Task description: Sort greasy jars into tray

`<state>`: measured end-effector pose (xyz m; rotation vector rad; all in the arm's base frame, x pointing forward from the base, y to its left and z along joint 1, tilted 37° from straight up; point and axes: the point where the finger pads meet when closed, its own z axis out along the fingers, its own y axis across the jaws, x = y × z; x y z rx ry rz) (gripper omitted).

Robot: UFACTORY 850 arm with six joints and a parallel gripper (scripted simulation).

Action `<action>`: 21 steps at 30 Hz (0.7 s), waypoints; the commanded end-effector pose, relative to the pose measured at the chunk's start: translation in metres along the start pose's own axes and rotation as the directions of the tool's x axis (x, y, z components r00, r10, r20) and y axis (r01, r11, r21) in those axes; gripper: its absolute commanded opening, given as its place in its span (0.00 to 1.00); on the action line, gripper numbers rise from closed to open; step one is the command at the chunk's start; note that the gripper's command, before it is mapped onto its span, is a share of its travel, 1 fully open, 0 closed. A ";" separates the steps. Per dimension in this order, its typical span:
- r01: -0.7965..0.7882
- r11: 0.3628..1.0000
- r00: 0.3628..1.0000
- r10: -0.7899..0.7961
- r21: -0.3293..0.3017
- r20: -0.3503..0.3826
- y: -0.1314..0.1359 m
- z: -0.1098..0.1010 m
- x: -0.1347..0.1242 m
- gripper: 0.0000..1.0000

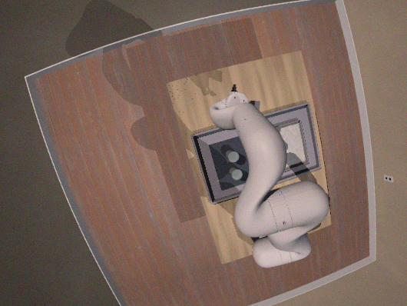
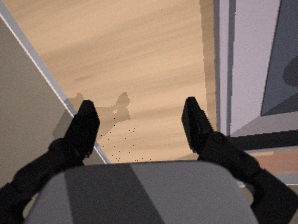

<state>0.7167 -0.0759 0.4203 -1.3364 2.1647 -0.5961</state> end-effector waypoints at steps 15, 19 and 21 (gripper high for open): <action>0.287 0.958 0.957 -0.287 0.018 0.031 0.051 -0.014 0.023 1.00; 0.287 0.958 0.957 -0.287 0.018 0.031 0.051 -0.014 0.023 1.00; 0.422 0.906 0.905 -0.423 0.028 0.036 0.077 -0.020 0.034 1.00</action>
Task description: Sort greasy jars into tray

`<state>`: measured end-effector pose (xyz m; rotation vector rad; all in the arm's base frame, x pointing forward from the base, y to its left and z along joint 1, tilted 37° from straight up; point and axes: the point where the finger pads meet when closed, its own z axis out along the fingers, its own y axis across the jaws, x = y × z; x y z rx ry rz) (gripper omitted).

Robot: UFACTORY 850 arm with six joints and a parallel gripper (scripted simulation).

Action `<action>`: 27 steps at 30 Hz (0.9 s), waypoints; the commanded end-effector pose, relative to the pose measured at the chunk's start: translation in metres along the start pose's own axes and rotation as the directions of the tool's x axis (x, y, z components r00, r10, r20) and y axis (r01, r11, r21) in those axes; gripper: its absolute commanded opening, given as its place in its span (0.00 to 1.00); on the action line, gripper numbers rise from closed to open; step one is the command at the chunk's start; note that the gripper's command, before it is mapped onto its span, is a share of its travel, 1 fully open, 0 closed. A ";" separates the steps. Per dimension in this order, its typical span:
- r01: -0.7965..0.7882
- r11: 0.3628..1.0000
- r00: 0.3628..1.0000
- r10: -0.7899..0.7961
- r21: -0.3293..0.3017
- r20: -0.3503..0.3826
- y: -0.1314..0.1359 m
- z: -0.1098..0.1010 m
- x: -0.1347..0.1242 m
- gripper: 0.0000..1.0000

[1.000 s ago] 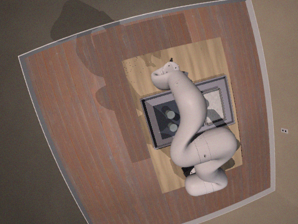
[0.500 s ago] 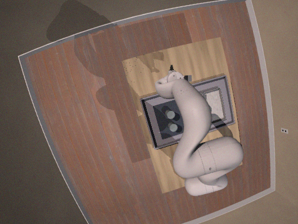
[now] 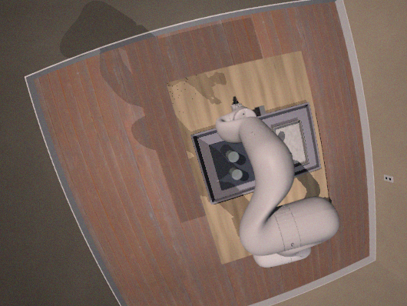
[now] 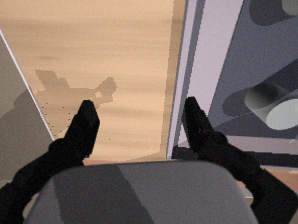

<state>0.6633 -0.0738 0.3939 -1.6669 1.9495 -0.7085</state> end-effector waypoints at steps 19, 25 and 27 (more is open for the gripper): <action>0.407 0.913 0.913 -0.408 0.019 0.023 0.081 -0.021 0.009 1.00; 0.531 0.847 0.847 -0.531 0.024 0.022 0.108 -0.028 0.012 1.00; 0.531 0.847 0.847 -0.531 0.024 0.022 0.108 -0.028 0.012 1.00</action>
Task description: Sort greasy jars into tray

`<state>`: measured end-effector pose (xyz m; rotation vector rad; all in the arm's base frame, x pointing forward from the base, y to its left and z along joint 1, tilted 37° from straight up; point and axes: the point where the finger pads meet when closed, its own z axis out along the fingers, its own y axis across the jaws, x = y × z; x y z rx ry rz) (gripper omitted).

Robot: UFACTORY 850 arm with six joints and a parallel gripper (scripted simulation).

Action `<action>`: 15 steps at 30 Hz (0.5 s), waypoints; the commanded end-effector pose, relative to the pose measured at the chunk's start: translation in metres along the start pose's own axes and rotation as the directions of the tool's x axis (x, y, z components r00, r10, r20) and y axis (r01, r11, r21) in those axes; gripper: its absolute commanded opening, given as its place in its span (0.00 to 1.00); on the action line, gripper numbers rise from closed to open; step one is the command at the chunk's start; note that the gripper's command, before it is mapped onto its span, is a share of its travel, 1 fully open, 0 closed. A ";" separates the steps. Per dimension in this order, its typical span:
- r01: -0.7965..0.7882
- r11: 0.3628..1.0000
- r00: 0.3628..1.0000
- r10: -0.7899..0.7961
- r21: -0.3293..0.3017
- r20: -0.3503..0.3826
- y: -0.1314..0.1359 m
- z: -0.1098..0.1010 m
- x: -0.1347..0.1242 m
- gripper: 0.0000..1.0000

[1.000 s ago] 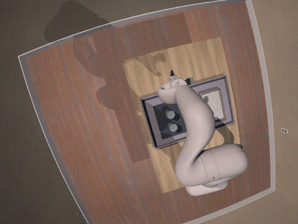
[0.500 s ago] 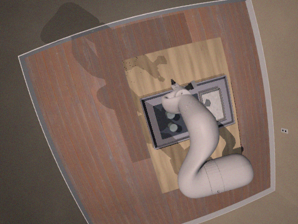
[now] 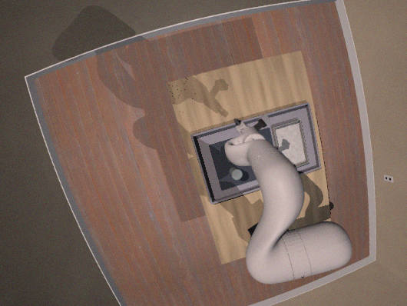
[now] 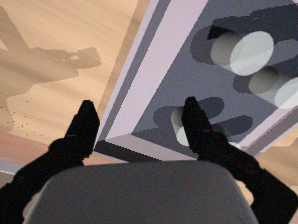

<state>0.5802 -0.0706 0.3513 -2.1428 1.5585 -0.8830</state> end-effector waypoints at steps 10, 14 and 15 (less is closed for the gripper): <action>0.232 0.972 0.972 -0.233 0.022 0.030 0.042 -0.013 -0.016 1.00; 0.232 0.972 0.972 -0.233 0.022 0.030 0.042 -0.013 -0.016 1.00; 0.232 0.972 0.972 -0.233 0.022 0.030 0.042 -0.013 -0.016 1.00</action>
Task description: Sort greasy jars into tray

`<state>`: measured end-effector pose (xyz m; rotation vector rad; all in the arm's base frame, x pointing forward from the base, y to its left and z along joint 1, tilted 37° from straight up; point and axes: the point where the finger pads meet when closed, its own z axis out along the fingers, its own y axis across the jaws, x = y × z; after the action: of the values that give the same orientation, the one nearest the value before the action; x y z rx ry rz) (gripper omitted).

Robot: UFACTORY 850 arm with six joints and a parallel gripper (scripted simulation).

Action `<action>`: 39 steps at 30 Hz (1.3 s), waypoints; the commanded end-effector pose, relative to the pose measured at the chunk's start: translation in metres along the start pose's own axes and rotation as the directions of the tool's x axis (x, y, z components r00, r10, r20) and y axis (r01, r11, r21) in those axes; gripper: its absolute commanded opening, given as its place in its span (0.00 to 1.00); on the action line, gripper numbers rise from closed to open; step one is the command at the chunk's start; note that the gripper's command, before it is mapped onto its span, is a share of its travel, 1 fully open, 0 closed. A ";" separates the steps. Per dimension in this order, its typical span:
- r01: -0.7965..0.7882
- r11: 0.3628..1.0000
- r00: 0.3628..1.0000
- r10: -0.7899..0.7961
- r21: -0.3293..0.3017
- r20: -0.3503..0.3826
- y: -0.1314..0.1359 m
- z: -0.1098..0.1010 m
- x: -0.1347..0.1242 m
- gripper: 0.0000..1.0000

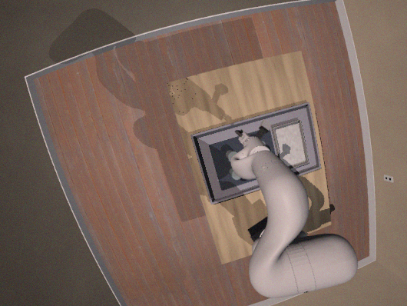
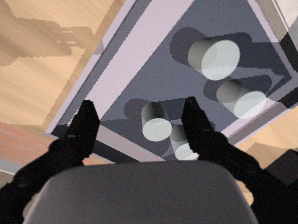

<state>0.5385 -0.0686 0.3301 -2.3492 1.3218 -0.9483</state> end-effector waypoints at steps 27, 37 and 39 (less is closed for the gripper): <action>0.413 0.908 0.907 -0.417 0.064 0.061 0.067 -0.023 -0.044 1.00; 0.529 0.843 0.841 -0.536 0.093 0.079 0.089 -0.030 -0.059 1.00; 0.635 0.761 0.755 -0.648 0.131 0.101 0.111 -0.037 -0.073 1.00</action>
<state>0.4390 -0.0650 0.2804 -2.7270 0.5806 -0.9843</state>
